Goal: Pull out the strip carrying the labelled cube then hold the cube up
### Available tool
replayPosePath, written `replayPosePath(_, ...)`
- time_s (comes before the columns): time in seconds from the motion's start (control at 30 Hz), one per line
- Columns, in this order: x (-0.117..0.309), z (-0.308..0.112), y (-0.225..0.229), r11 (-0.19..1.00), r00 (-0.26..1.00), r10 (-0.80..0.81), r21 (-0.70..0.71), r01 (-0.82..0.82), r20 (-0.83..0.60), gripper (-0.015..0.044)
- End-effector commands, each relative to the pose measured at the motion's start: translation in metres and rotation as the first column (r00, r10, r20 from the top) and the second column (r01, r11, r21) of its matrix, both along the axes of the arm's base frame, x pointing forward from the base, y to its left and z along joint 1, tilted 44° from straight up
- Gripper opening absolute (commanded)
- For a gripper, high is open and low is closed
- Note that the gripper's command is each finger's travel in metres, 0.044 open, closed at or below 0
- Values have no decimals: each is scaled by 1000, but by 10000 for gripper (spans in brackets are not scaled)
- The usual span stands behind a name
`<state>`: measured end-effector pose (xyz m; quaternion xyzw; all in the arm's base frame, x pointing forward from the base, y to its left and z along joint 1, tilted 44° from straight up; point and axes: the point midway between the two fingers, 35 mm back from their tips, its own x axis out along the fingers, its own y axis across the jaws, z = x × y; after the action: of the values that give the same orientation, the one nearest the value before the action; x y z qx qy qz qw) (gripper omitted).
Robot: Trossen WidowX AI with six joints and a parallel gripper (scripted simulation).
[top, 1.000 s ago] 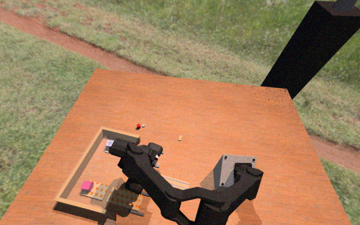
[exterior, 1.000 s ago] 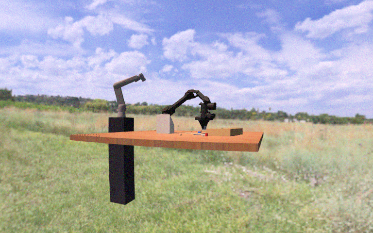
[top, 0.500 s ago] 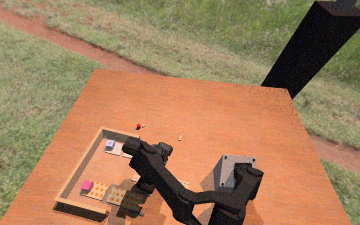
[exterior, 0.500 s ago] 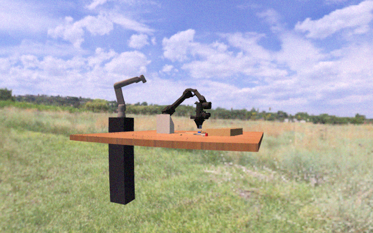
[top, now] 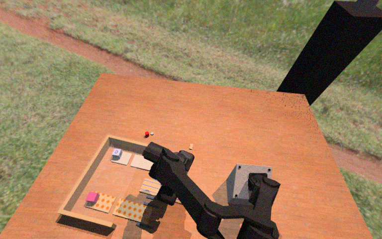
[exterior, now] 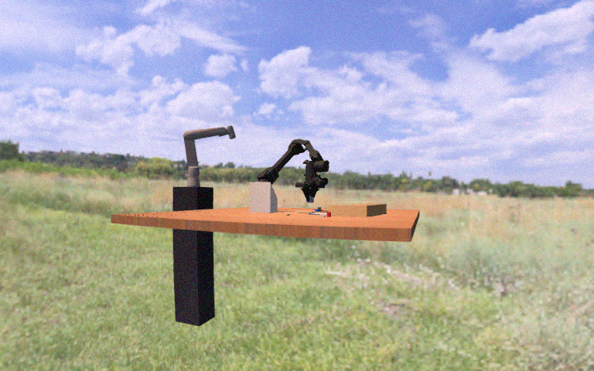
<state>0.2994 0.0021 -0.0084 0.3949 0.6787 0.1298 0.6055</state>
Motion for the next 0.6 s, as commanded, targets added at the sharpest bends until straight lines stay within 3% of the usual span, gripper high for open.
replayPosePath(0.0,3,17,-16,1000,1000,-7,-12,7,29,0)
replayPosePath(0.57,3,20,-19,1000,1000,-7,-12,7,29,0)
